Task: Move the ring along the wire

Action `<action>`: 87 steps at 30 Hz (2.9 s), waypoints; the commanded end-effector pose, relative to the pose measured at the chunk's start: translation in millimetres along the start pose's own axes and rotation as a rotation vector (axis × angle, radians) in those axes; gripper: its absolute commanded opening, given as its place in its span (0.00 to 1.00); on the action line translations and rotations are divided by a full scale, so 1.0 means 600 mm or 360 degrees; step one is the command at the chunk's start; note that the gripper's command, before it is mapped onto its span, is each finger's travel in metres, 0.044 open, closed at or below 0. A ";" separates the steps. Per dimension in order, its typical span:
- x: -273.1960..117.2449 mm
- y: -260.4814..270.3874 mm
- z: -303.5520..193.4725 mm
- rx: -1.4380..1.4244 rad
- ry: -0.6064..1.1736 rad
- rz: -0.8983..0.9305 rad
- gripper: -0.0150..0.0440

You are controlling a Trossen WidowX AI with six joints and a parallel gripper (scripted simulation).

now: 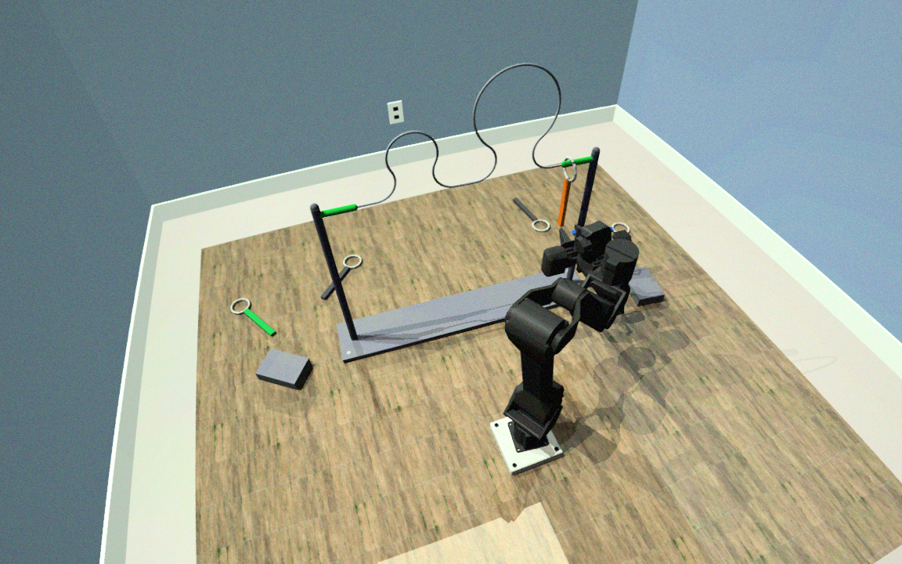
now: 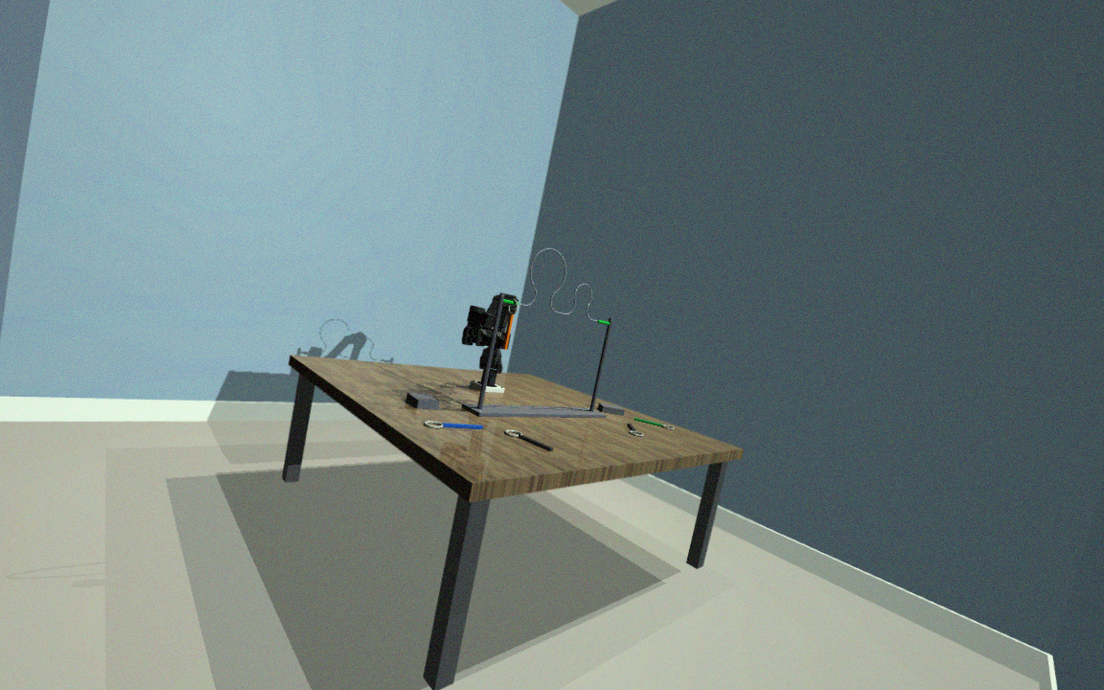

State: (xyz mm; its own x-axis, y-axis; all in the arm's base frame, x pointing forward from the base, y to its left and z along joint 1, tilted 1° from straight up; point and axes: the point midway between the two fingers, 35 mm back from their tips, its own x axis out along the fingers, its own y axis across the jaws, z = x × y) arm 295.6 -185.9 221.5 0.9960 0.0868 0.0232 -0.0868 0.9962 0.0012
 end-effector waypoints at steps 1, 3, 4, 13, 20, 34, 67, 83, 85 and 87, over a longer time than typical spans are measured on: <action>0.012 -0.003 0.000 -0.0001 0.0002 -0.0002 0.53; 0.018 -0.004 0.000 -0.0001 0.0001 -0.0002 0.53; 0.020 -0.004 0.000 -0.0001 0.0001 -0.0002 0.53; 0.043 -0.005 0.001 -0.0001 -0.0001 -0.0002 0.53; 0.062 -0.005 0.001 -0.0002 -0.0003 -0.0002 0.53; 0.100 -0.002 0.000 -0.0001 -0.0006 -0.0002 0.53; 0.103 0.000 0.000 0.0008 -0.0003 0.0003 0.19; 0.103 0.000 0.021 0.0000 -0.0003 0.0001 0.00; 0.103 0.000 0.023 -0.0001 -0.0003 0.0001 0.00; 0.103 0.000 0.023 -0.0001 -0.0003 0.0001 0.00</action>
State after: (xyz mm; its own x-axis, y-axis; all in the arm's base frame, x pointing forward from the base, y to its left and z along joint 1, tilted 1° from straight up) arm 357.4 -180.8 227.4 0.9960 0.0887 0.0117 -0.0889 0.9958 0.0199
